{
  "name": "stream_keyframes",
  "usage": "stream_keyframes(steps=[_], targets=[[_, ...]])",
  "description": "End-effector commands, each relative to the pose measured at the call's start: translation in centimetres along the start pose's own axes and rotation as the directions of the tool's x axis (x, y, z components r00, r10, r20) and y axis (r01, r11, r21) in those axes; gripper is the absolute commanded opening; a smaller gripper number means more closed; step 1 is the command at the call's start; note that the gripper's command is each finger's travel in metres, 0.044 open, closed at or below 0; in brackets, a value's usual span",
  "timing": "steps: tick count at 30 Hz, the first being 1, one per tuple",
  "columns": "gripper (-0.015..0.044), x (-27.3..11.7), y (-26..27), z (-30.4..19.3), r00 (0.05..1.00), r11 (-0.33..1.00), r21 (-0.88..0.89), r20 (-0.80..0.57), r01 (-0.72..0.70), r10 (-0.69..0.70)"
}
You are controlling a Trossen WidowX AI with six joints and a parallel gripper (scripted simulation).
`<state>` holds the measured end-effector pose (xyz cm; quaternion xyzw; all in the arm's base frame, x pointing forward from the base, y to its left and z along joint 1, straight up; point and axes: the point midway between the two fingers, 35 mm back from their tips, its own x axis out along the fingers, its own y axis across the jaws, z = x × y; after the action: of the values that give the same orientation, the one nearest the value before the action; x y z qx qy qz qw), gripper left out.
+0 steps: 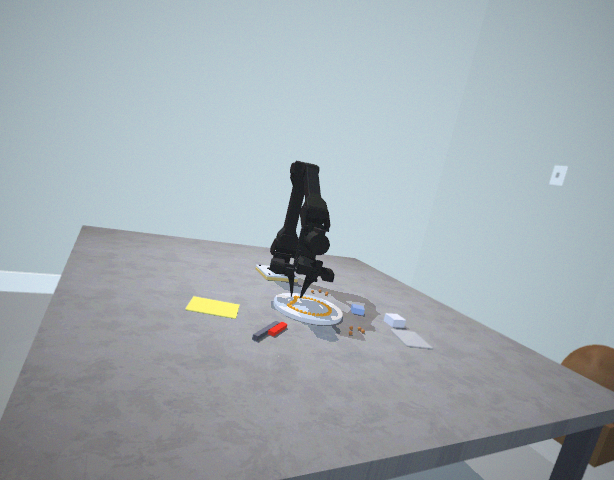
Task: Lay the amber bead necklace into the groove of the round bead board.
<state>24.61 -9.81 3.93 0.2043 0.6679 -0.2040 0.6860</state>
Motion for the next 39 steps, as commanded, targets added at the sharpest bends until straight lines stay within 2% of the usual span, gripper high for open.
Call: stream_keyframes(steps=[1, 6, 39], targets=[[0.0120, 0.35, -0.06, 0.00, 1.000, 1.000, 0.004, -0.002, 0.005, -0.005], [0.0000, 0.07, 0.00, -0.02, 1.000, 1.000, 0.000, -0.001, 0.000, 0.000], [0.0000, 0.07, 0.00, -0.02, 1.000, 1.000, 0.000, -0.001, 0.000, 0.000]])
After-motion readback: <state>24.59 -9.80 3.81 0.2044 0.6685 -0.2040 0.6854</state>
